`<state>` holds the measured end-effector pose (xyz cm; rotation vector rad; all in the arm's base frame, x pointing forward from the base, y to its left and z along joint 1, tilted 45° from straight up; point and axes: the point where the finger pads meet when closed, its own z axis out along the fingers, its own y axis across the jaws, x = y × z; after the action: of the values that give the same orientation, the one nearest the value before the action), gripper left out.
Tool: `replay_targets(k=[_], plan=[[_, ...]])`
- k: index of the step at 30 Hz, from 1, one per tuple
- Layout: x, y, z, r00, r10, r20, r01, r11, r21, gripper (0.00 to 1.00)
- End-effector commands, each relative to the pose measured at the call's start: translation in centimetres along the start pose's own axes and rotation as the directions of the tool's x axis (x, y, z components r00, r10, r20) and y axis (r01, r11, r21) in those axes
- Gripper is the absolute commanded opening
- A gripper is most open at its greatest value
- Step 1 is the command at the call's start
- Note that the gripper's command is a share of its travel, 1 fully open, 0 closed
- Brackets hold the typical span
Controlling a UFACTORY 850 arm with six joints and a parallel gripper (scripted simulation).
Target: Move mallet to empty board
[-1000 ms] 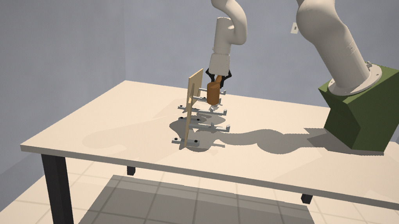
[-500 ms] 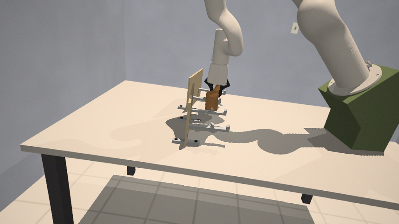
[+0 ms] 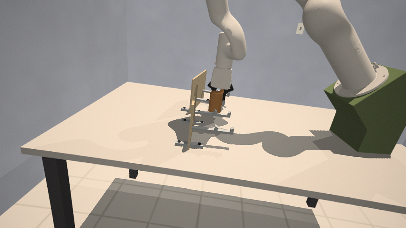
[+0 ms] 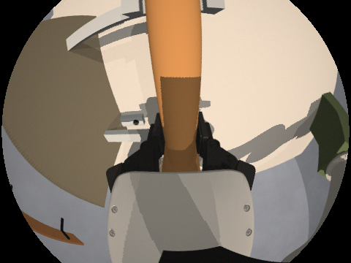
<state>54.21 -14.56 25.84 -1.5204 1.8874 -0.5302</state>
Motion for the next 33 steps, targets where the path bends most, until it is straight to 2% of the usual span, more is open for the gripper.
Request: replay_targets(k=[1,9,10,33], plan=[[-0.01,-0.05,0.01,1.0,0.0,0.0,0.0,1.0,0.001,0.0],[-0.01,-0.05,0.01,1.0,0.0,0.0,0.0,1.0,0.001,0.0],[-0.01,-0.05,0.01,1.0,0.0,0.0,0.0,1.0,0.001,1.0],[-0.01,-0.05,0.01,1.0,0.0,0.0,0.0,1.0,0.001,1.0]])
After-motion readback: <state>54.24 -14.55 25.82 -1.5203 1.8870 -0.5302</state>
